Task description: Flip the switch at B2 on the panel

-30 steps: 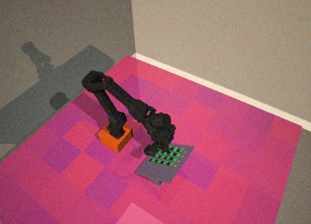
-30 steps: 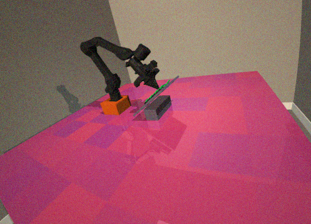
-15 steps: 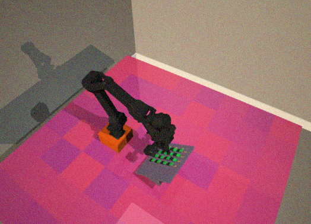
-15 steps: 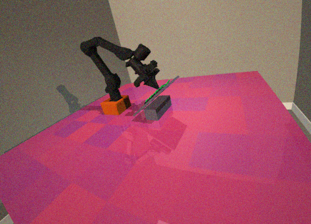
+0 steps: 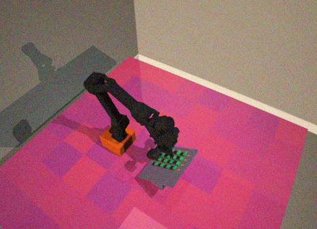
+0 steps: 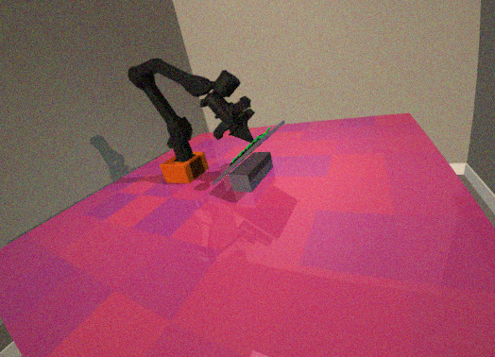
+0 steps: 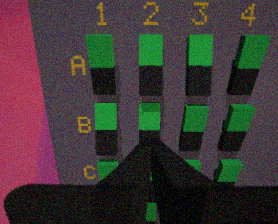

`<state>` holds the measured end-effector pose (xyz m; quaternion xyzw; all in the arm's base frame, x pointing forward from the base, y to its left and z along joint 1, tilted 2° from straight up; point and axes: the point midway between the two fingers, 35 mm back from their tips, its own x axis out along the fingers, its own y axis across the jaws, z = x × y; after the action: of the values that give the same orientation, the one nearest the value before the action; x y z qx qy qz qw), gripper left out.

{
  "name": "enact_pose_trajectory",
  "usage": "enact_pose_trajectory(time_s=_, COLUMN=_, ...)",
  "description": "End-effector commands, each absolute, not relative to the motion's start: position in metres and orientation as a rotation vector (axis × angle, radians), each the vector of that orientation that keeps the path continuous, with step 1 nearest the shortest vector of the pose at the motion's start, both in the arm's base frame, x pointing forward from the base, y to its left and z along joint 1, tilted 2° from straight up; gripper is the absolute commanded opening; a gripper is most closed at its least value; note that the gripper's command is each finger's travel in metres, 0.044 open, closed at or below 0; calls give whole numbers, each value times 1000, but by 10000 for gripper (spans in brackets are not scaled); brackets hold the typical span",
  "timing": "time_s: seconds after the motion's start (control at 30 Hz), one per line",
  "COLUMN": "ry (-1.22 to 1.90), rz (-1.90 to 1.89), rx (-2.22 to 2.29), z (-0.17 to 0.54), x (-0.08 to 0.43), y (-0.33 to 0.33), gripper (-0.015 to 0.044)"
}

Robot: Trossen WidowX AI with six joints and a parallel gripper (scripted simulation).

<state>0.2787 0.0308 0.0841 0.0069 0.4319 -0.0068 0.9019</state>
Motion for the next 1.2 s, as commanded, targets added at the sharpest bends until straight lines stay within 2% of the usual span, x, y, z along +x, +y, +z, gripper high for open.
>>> enact_pose_trajectory(time_s=0.0, ry=897, rz=-10, rx=11, z=82, x=278, y=31, gripper=0)
enact_pose_trajectory(time_s=0.97, ry=897, rz=-10, rx=11, z=79, x=281, y=31, gripper=0)
enact_pose_trajectory(time_s=1.17, ry=921, rz=-10, rx=12, z=126, x=248, y=32, gripper=0)
